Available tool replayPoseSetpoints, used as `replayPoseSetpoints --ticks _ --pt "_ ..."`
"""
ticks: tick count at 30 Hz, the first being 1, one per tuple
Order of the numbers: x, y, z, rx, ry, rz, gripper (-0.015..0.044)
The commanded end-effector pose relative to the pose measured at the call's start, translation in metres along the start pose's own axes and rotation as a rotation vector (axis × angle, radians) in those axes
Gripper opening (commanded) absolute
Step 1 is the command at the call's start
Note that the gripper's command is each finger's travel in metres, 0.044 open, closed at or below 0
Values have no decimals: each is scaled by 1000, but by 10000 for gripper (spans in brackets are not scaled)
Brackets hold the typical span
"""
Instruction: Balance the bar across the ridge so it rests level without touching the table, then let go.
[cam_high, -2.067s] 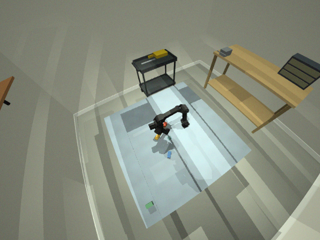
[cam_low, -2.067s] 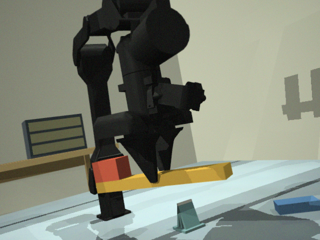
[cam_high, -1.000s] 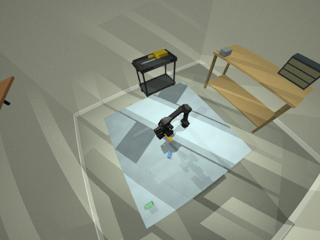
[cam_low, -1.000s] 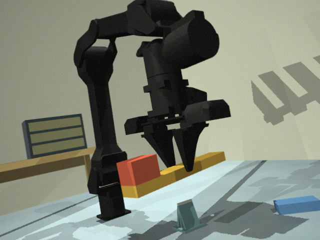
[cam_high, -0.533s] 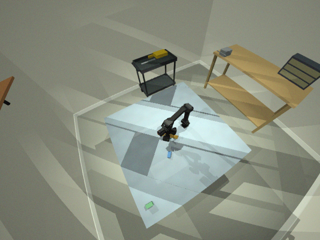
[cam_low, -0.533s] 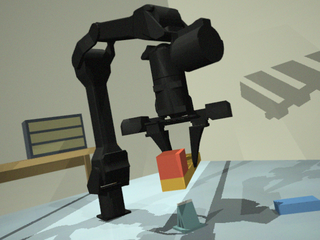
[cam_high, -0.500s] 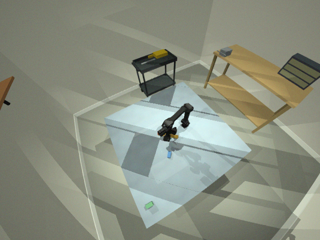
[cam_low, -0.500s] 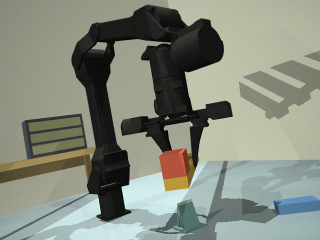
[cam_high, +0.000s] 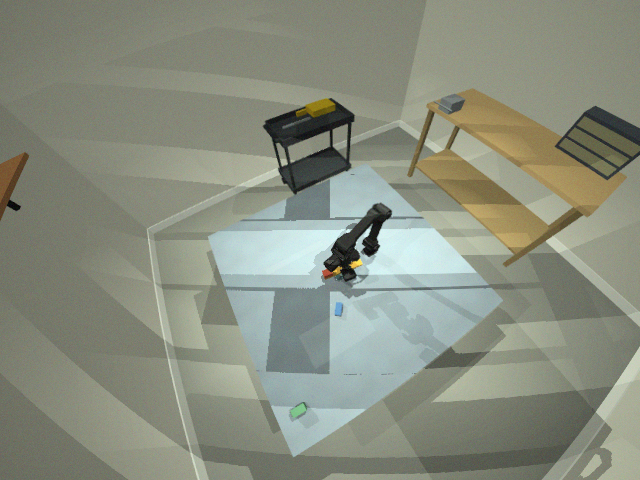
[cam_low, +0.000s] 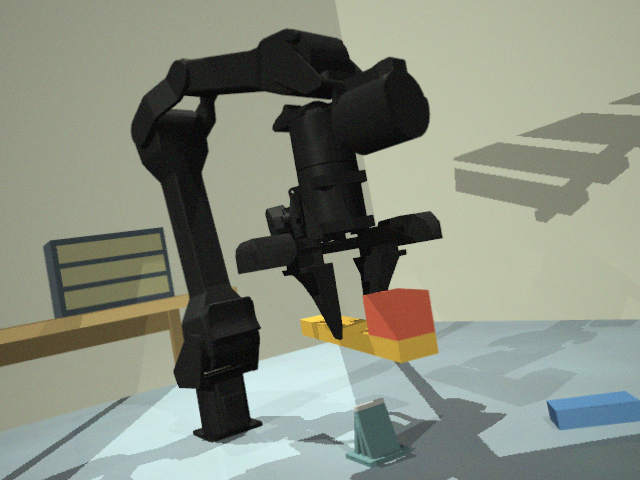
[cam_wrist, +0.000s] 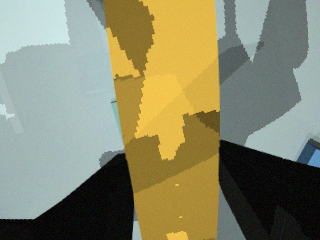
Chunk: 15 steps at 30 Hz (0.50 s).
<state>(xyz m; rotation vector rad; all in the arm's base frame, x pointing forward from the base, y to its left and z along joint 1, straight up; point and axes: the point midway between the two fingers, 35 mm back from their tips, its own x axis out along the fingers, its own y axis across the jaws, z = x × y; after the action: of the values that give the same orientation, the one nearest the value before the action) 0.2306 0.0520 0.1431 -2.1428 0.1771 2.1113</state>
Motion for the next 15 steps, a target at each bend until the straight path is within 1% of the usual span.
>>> replayPoseSetpoints --ticks 1,15 --pt "-1 3 8 -107 6 1 0" --pt "15 7 9 -119 6 1 0"
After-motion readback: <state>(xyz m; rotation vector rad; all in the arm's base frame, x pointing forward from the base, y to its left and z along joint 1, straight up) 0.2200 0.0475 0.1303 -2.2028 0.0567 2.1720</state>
